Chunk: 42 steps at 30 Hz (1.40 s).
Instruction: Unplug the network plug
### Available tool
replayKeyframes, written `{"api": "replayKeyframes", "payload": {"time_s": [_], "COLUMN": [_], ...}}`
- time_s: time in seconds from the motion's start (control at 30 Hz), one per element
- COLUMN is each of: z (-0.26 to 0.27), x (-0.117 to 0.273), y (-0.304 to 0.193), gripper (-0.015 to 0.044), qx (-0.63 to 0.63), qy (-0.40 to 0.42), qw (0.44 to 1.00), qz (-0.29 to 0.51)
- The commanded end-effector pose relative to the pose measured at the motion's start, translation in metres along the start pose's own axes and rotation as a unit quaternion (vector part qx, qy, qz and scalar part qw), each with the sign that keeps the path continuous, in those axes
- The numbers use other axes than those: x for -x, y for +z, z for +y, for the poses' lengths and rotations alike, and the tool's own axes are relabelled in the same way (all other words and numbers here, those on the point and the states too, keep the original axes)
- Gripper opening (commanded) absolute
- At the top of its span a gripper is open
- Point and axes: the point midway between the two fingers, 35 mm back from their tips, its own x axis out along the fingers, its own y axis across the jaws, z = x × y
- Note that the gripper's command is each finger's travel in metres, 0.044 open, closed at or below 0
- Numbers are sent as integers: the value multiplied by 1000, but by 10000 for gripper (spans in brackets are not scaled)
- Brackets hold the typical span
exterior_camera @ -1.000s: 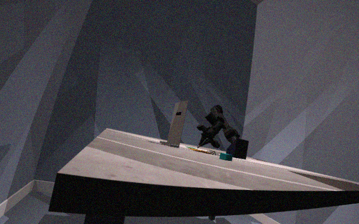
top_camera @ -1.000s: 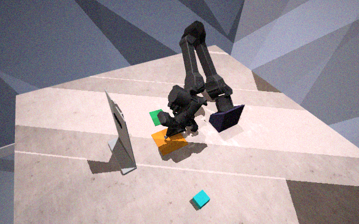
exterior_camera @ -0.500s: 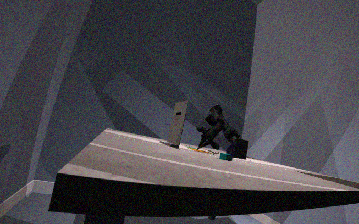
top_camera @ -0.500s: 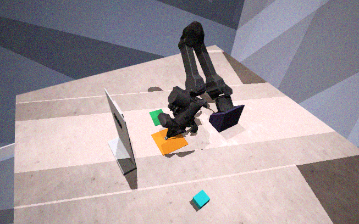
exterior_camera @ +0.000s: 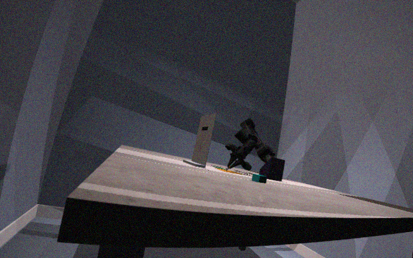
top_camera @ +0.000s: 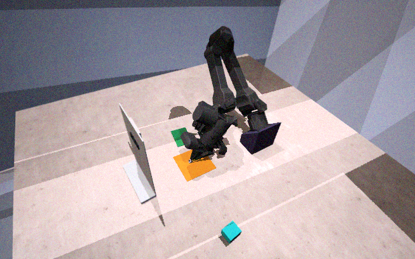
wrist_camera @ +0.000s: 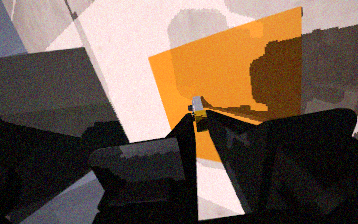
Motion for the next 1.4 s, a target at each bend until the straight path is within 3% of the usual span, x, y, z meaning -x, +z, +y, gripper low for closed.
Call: {"api": "replayKeyframes", "payload": {"time_s": [0.0,0.03,1.37], "z": [0,0,2], "x": [0,0,29], "y": [0,0,-3], "gripper": [131,156,156], "qx": [-1,-1,2], "qy": [0,0,-2], "qw": [1000,1000,1000], "qz": [0,0,4]}}
